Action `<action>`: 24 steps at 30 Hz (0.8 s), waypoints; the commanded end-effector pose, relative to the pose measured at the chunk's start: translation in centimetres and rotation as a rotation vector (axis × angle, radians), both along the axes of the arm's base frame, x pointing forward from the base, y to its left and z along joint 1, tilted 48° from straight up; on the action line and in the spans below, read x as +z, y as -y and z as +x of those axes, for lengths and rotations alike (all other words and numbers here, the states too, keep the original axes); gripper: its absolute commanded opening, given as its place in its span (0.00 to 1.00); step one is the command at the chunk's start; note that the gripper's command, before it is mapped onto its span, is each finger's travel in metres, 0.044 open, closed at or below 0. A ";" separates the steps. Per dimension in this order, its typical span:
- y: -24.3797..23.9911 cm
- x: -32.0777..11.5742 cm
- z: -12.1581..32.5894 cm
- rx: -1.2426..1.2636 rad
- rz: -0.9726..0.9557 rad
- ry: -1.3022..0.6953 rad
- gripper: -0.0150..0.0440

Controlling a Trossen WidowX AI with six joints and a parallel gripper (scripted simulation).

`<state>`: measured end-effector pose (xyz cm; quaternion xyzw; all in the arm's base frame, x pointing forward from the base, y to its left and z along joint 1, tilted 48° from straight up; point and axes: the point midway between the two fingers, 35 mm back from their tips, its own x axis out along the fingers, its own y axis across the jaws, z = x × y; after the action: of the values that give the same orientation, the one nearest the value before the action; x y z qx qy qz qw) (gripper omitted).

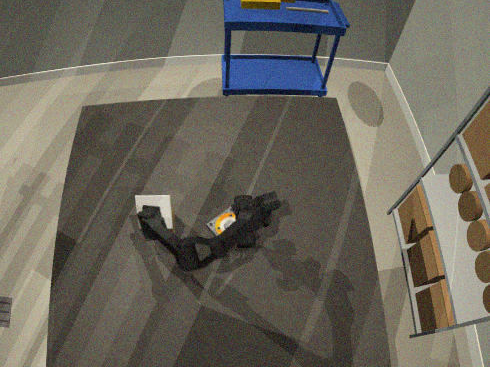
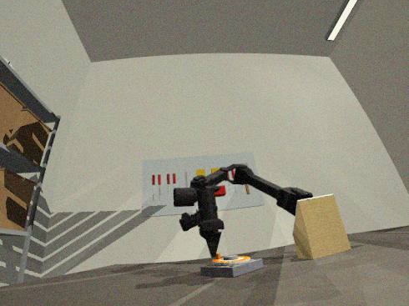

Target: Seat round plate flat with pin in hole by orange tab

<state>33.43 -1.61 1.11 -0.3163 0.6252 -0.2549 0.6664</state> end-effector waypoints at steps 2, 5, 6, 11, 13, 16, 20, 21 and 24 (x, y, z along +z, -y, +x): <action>0.3 0.5 -0.3 0.005 -0.004 0.001 0.25; 0.5 0.6 -0.4 0.005 -0.004 0.001 0.25; 0.5 0.6 -0.4 0.005 -0.004 0.001 0.25; -0.9 1.7 -0.5 0.006 -0.002 0.001 0.25; -1.8 2.4 -0.7 0.006 -0.001 0.000 0.25; -3.0 3.3 -1.1 0.005 -0.002 0.000 0.25; -3.3 3.4 -1.3 0.005 -0.002 0.000 0.25; -2.7 2.7 -1.2 0.013 -0.010 -0.013 0.25; -2.7 2.7 -1.2 0.013 -0.010 -0.013 0.25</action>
<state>32.28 1.11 3.91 -0.3232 0.6254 -0.2535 0.6634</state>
